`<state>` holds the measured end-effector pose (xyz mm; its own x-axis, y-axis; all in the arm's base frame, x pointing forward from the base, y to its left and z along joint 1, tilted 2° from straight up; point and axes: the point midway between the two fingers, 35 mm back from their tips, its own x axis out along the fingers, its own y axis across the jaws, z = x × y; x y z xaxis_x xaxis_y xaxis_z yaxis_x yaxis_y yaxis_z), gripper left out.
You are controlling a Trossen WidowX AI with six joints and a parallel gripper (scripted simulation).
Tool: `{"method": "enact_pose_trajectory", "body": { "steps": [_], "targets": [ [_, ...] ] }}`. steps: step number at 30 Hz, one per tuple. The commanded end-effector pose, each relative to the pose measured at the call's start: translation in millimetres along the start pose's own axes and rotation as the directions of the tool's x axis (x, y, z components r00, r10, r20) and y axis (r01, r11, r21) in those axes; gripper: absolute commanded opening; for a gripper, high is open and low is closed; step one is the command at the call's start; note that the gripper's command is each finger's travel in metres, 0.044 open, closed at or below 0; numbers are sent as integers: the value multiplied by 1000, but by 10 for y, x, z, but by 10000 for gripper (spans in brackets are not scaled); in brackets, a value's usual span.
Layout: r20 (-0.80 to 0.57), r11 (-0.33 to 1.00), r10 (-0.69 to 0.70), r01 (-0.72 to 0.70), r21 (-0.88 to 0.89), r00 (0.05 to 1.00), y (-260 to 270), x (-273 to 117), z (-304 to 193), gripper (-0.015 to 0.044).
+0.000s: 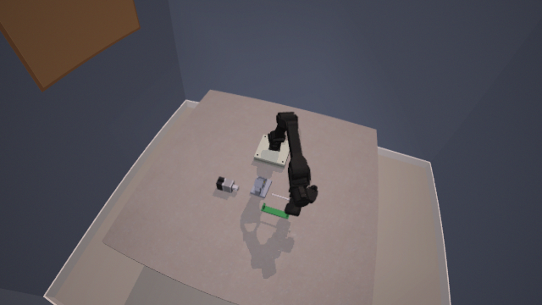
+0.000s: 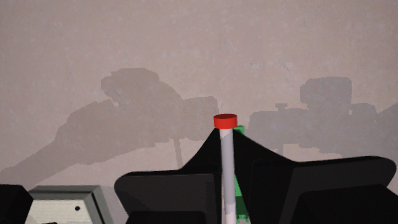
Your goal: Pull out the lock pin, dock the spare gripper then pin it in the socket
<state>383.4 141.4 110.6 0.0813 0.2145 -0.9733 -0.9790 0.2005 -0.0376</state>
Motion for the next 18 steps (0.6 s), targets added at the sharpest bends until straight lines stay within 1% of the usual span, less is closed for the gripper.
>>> {"method": "enact_pose_trajectory", "body": {
  "steps": [1,7,18],
  "targets": [
    [-2,1000,6,-6,-7,1000,-94,28,45,0],
    [-2,1000,6,-6,-12,1000,-219,42,108,0],
    [2,1000,-3,3,-15,1000,-230,169,85,0]
  ]
}}
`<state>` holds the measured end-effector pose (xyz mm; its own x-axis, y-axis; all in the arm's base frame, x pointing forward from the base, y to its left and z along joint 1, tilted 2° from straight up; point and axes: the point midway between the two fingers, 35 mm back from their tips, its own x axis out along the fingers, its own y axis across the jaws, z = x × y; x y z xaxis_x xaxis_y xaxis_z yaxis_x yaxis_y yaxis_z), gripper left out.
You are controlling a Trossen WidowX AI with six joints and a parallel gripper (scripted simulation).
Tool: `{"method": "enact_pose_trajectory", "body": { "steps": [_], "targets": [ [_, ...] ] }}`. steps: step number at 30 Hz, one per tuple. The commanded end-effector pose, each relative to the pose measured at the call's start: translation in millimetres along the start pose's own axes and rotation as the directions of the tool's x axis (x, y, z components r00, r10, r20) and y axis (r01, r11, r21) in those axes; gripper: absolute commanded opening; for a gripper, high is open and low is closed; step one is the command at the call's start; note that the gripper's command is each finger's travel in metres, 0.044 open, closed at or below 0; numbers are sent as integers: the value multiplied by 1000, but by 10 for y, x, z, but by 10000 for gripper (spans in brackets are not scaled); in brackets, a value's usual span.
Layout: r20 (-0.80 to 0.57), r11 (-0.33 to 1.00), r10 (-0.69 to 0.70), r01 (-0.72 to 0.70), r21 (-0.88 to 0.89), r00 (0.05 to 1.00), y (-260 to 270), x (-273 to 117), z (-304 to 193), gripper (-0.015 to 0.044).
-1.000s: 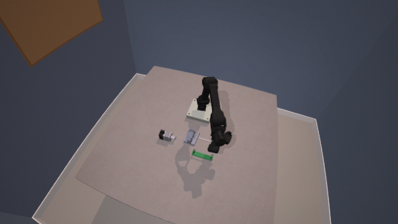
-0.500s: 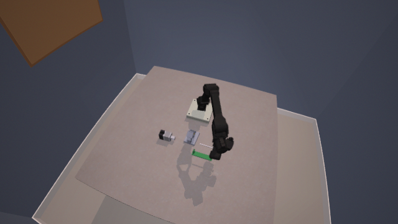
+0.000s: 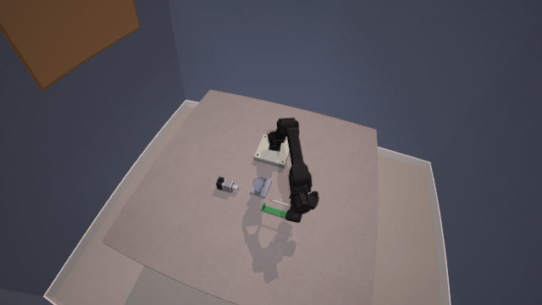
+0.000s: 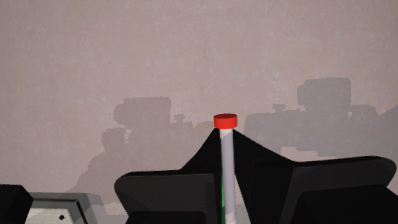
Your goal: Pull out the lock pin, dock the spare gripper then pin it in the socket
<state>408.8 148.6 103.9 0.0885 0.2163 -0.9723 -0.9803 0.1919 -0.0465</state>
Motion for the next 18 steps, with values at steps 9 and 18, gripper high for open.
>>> {"method": "enact_pose_trajectory", "body": {
  "steps": [9,18],
  "targets": [
    [0,1000,1,-1,-6,1000,0,198,-43,0],
    [2,1000,-3,3,-7,1000,-1,323,-69,0]
  ]
}}
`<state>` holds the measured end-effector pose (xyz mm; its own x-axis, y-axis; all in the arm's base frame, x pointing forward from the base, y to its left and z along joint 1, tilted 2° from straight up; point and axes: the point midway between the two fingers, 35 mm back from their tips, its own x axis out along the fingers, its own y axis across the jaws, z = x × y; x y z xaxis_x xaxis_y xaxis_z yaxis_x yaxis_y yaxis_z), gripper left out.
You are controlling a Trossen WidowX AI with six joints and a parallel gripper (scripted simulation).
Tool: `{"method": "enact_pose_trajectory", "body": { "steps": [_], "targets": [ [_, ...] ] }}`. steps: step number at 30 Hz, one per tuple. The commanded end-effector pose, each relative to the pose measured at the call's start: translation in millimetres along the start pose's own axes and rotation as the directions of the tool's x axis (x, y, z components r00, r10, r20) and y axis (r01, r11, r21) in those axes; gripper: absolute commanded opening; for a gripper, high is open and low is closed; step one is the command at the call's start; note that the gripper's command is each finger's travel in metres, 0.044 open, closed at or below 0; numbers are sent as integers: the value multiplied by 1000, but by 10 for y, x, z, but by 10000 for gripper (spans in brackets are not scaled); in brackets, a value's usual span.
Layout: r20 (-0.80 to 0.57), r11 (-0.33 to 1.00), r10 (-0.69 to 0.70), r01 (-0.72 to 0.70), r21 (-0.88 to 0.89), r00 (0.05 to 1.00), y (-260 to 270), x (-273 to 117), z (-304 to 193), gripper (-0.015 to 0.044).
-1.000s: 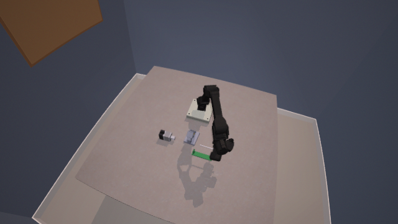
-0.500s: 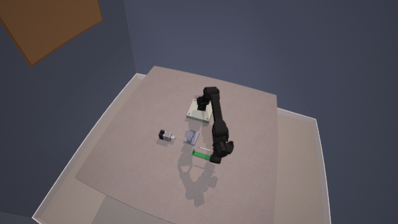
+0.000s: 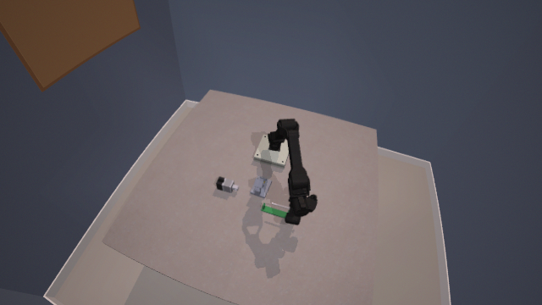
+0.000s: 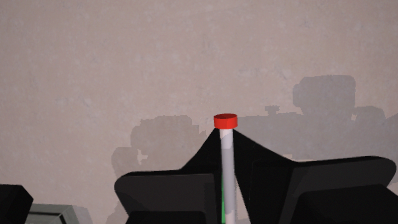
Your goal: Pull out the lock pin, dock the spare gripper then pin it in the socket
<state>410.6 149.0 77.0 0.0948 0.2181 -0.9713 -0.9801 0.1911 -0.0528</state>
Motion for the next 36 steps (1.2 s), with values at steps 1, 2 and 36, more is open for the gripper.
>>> {"method": "enact_pose_trajectory", "body": {
  "steps": [1,2,36],
  "targets": [
    [-1,1000,2,-2,-5,1000,3,72,-18,0],
    [-1,1000,2,-2,-5,1000,3,86,-21,0],
    [5,1000,-10,10,-2,1000,4,348,-78,79]
  ]
}}
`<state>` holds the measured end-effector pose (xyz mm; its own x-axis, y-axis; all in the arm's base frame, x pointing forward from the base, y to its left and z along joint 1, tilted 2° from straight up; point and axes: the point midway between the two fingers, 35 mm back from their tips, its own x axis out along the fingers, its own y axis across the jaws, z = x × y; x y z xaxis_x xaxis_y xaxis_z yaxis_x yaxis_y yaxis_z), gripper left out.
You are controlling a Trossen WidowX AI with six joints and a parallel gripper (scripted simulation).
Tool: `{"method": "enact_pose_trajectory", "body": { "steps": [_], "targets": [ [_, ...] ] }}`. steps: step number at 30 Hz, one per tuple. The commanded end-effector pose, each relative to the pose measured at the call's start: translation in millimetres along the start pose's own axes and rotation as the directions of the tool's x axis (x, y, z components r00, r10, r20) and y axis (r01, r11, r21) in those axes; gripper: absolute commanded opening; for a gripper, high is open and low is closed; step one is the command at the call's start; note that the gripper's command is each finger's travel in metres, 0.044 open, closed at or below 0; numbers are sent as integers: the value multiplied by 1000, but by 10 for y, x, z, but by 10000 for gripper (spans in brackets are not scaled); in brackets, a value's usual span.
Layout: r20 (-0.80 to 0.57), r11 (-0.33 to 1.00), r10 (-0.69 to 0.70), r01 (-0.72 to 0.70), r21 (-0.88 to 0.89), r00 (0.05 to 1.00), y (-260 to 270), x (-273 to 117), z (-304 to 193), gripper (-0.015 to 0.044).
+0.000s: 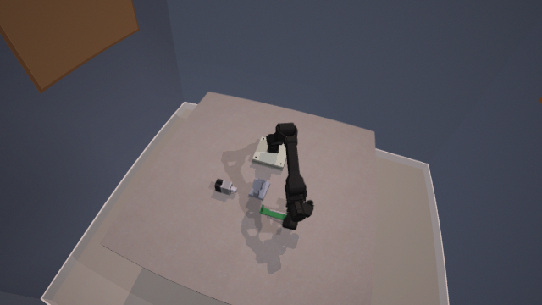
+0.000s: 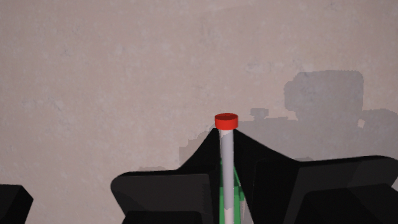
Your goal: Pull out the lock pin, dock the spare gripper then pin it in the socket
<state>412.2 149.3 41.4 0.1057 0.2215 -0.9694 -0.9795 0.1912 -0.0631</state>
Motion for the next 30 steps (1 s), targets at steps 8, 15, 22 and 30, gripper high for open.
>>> {"method": "enact_pose_trajectory", "body": {
  "steps": [8,15,22,30],
  "targets": [
    [0,1000,0,0,0,1000,0,0,0,200],
    [-4,1000,8,-8,2,1000,13,-143,24,200],
    [-11,1000,21,-21,5,1000,27,-265,42,200],
    [-18,999,34,-34,7,999,39,-409,66,200]
  ]
}}
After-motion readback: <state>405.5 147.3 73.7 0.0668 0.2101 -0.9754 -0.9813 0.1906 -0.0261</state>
